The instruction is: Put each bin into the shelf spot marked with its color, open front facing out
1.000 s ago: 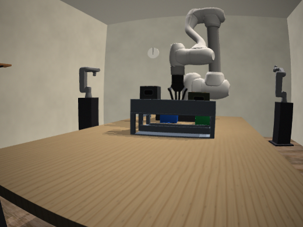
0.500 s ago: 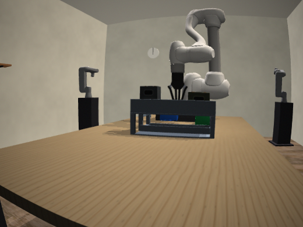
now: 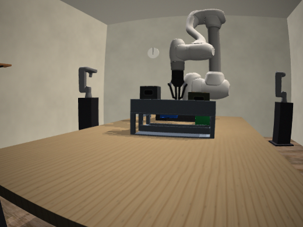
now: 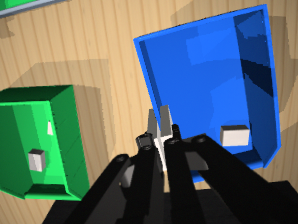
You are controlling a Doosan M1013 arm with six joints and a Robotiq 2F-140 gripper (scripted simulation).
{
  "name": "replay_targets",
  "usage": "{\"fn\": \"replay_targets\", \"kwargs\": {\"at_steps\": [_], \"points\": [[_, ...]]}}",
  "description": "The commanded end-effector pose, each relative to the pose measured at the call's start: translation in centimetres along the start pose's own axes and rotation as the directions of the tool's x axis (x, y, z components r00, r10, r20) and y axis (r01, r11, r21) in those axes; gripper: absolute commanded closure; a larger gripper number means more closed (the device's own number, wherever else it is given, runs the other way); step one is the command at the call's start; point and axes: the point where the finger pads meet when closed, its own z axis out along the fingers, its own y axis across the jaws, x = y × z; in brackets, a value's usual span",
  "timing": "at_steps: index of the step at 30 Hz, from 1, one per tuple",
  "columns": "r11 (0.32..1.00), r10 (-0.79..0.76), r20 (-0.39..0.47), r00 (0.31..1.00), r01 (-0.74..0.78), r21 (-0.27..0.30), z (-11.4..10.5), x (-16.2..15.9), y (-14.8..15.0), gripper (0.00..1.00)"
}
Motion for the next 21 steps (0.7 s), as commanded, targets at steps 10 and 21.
{"fn": "replay_targets", "kwargs": {"at_steps": [10, 21], "points": [[1.0, 0.0, 0.0, 1.0, 0.0, 0.0, -1.1, 0.0, 0.0, 0.9], [1.0, 0.0, 0.0, 1.0, 0.0, 0.0, -2.3, 0.0, 0.0, 0.9]]}}
